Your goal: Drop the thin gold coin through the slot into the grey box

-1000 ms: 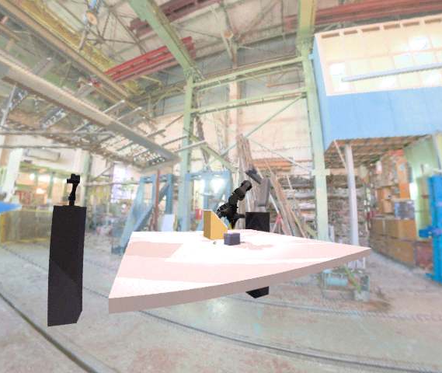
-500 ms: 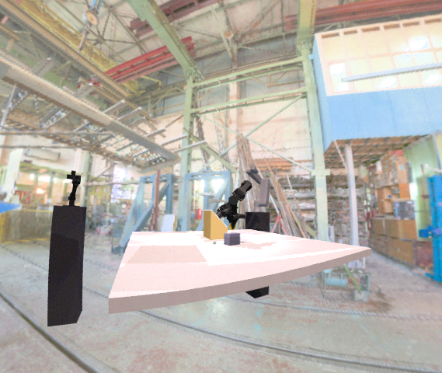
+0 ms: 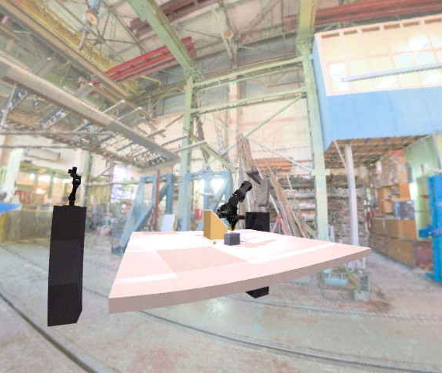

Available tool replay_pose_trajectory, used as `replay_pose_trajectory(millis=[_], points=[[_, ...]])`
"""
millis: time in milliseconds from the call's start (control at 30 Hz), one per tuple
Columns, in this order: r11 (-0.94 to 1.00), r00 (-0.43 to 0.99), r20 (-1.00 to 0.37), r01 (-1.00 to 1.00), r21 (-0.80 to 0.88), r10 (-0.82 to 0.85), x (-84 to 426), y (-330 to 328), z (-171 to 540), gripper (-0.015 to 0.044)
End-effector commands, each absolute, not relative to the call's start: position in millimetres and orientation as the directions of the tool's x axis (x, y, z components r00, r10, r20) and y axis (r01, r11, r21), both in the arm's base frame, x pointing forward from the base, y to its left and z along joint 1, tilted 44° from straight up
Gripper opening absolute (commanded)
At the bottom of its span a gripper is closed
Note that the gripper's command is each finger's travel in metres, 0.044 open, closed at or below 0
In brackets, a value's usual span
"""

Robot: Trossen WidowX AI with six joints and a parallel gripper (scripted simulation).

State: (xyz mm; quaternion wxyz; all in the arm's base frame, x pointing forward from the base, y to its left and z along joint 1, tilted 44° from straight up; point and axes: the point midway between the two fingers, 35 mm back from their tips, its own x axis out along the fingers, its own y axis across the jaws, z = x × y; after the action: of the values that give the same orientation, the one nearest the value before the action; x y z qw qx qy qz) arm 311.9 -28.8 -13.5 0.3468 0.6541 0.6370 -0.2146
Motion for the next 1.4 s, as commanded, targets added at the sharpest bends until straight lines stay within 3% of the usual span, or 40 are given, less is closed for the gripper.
replay_pose_trajectory(millis=[0,533,733,1033,1367], points=[[0.046,0.096,-0.719,0.983,0.175,0.688,311,-27,-15,0.0],[0.047,0.096,-0.719,0.983,0.176,0.688,312,-21,-21,0.0],[0.053,0.095,-0.722,0.982,0.18,0.685,313,-23,-20,0.0157],[0.053,0.095,-0.722,0.982,0.18,0.685,313,-23,-20,0.0161],[0.051,0.093,-0.721,0.983,0.175,0.687,309,-44,2,0.0423]])
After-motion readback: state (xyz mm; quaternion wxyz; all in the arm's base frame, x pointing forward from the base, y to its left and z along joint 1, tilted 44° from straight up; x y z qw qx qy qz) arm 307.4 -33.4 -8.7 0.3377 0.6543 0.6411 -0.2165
